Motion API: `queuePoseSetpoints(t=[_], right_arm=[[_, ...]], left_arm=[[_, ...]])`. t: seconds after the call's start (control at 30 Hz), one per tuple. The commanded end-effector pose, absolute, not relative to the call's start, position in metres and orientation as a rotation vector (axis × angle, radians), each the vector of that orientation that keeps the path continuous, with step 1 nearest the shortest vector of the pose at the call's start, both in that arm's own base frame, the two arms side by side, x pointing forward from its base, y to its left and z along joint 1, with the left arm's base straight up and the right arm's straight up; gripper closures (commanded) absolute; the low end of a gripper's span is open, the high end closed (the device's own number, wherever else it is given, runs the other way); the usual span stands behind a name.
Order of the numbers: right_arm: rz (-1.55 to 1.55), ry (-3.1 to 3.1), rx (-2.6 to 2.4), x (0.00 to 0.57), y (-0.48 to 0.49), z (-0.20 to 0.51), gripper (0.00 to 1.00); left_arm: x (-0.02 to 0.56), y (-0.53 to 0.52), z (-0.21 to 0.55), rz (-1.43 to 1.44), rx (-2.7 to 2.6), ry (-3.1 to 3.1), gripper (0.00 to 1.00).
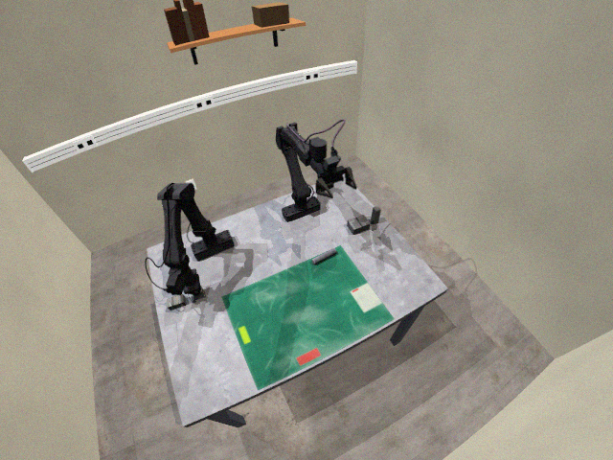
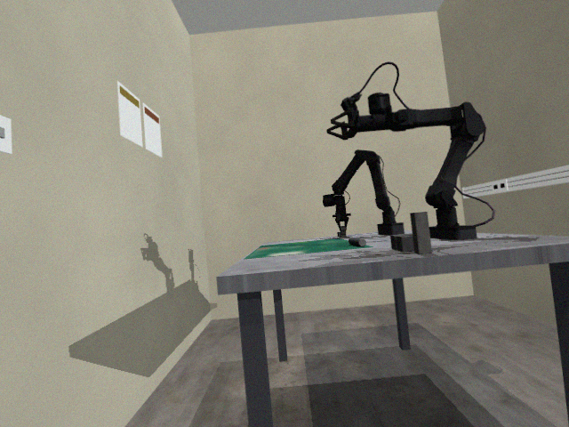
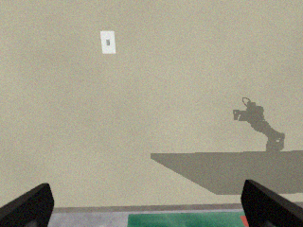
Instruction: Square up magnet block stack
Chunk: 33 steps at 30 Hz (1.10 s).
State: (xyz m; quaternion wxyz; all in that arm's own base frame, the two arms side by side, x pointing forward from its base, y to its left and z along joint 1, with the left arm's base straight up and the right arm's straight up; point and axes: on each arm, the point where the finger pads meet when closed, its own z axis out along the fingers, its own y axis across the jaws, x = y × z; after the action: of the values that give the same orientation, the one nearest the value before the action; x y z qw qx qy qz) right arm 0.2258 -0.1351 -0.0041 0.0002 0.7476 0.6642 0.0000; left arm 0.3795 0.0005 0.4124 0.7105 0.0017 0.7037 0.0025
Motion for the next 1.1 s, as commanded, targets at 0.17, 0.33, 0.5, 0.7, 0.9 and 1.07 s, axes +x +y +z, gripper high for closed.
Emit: queuePoseSetpoints(t=[0.17, 0.33, 0.5, 0.7, 0.9, 1.07], right_arm=[[0.002, 2.053, 2.297, 0.2344, -0.1430, 0.0130, 0.70], [0.002, 2.053, 2.297, 0.2344, -0.1430, 0.0130, 0.70], [0.002, 2.053, 2.297, 0.2344, -0.1430, 0.0130, 0.71], [0.002, 2.053, 2.297, 0.2344, -0.1430, 0.0130, 0.38], [0.002, 2.053, 2.298, 0.2344, -0.1430, 0.0130, 0.38], [0.002, 2.053, 2.298, 0.2344, -0.1430, 0.0130, 0.38]], left_arm=[[0.3712, -0.0005, 0.4489, 0.002, 0.008, 1.471, 0.00], [0.3712, -0.0005, 0.4489, 0.002, 0.008, 1.471, 0.00], [0.3712, -0.0005, 0.4489, 0.002, 0.008, 1.471, 0.00], [0.3712, -0.0005, 0.4489, 0.002, 0.008, 1.471, 0.00], [0.3712, -0.0005, 0.4489, 0.002, 0.008, 1.471, 0.00], [0.3712, -0.0005, 0.4489, 0.002, 0.008, 1.471, 0.00]])
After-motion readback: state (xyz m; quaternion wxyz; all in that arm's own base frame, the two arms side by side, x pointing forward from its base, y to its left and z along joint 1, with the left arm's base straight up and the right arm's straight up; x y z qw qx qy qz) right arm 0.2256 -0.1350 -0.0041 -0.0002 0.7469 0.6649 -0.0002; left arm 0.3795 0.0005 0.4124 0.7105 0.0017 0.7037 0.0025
